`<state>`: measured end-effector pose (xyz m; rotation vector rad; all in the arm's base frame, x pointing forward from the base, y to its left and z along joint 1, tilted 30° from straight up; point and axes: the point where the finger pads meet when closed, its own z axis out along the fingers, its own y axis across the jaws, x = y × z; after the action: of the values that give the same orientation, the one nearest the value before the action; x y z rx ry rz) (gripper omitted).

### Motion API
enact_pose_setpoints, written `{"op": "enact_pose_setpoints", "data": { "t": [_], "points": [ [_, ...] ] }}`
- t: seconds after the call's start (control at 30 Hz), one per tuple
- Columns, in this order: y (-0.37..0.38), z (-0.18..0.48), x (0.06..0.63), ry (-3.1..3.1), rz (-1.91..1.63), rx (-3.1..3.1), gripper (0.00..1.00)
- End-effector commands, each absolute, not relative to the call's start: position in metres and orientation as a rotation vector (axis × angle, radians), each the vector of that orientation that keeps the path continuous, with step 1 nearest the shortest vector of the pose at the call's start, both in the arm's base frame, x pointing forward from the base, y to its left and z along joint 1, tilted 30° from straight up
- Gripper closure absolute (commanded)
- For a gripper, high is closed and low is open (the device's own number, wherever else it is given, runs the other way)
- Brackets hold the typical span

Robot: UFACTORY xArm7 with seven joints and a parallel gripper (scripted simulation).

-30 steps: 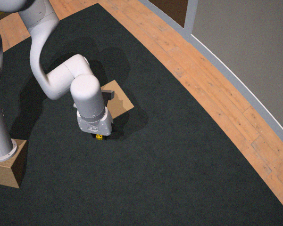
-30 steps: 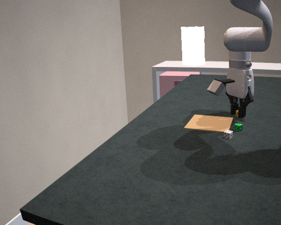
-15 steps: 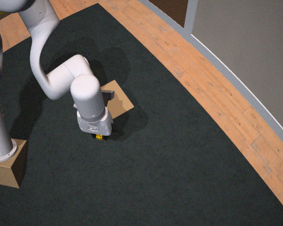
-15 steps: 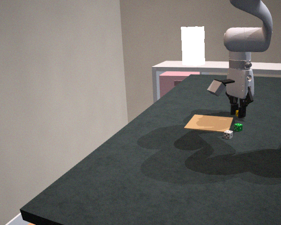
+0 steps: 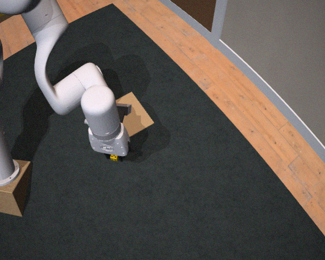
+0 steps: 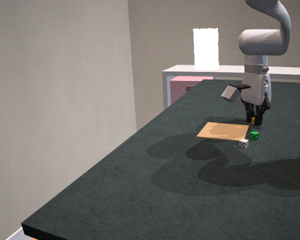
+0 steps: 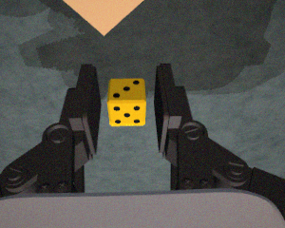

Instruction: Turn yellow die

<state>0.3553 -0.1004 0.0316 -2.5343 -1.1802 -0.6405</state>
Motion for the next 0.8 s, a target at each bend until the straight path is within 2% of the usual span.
{"op": "enact_pose_setpoints", "data": {
  "t": [0.0,0.07,0.1,0.77],
  "points": [
    [-0.1018,0.0324,0.3561,-1.180,-0.643,-2.537,0.64],
    [-0.1018,0.0324,0.3561,-1.180,-0.643,-2.537,0.64],
    [-0.1018,0.0324,0.3561,-1.180,-0.643,-2.537,0.85],
    [-0.1018,0.0324,0.3561,-1.180,-0.643,-2.537,0.85]
  ]
}}
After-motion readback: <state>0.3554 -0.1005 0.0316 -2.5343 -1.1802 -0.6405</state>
